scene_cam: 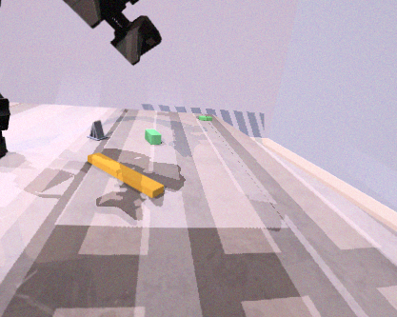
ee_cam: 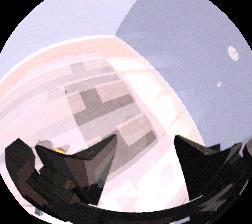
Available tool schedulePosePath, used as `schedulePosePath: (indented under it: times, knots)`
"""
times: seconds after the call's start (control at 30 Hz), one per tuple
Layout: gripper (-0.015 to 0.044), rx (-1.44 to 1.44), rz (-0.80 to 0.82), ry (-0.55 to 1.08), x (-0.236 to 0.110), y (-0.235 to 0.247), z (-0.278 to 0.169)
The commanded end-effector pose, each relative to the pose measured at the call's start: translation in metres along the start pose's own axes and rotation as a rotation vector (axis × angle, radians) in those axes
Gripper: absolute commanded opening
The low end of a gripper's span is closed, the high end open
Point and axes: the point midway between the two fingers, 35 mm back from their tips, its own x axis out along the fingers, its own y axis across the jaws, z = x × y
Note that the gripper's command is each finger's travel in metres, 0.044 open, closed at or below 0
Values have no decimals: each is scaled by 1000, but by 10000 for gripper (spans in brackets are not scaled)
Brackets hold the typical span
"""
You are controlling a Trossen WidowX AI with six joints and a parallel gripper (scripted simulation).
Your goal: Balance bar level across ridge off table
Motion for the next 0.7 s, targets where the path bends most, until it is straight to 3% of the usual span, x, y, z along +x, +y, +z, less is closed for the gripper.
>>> schedulePosePath:
  times: [0.0, 0.37, 0.67]
  knots:
    - [315, 36, 121, 75, 6, 43, -20]
    - [315, 149, 362, 348, -2, 140, -84]
    - [315, 240, 451, 645, -28, 198, -147]
